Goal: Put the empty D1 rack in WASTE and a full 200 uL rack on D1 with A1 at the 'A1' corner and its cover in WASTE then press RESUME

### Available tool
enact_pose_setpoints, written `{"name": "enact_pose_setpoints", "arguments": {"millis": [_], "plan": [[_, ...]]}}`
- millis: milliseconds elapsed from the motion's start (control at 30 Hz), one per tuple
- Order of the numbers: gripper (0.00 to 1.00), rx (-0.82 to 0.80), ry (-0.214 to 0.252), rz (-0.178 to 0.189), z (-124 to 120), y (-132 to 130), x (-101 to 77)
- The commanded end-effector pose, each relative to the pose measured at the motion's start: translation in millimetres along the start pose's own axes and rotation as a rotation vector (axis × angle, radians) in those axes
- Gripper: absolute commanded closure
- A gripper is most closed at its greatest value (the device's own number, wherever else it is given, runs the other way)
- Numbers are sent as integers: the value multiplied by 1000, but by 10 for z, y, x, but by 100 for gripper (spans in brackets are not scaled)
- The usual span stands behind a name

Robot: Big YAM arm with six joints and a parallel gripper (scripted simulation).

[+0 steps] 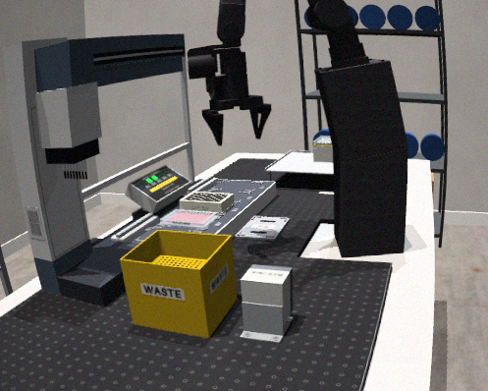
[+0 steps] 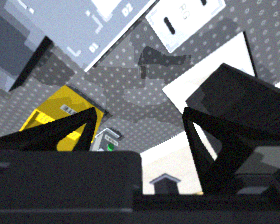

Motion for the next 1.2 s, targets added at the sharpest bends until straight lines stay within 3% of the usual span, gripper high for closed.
{"name": "enact_pose_setpoints", "arguments": {"millis": [0,267,333,1167], "plan": [[0,72,-15,31,130,-55,-40],[0,229,-13,24,383,-373,-23],[0,207,-15,26,450,-446,-27],[0,195,-20,35,467,-382,-33]]}}
Point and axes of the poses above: the point where the finger pads meet when closed, its own x axis out along the fingers, its own y axis across the jaws, z = x × y, the point moved 10 cm from there along -x, back along the fingers, and after that the axes turned 1 degree about x, right-handed, at the moved point
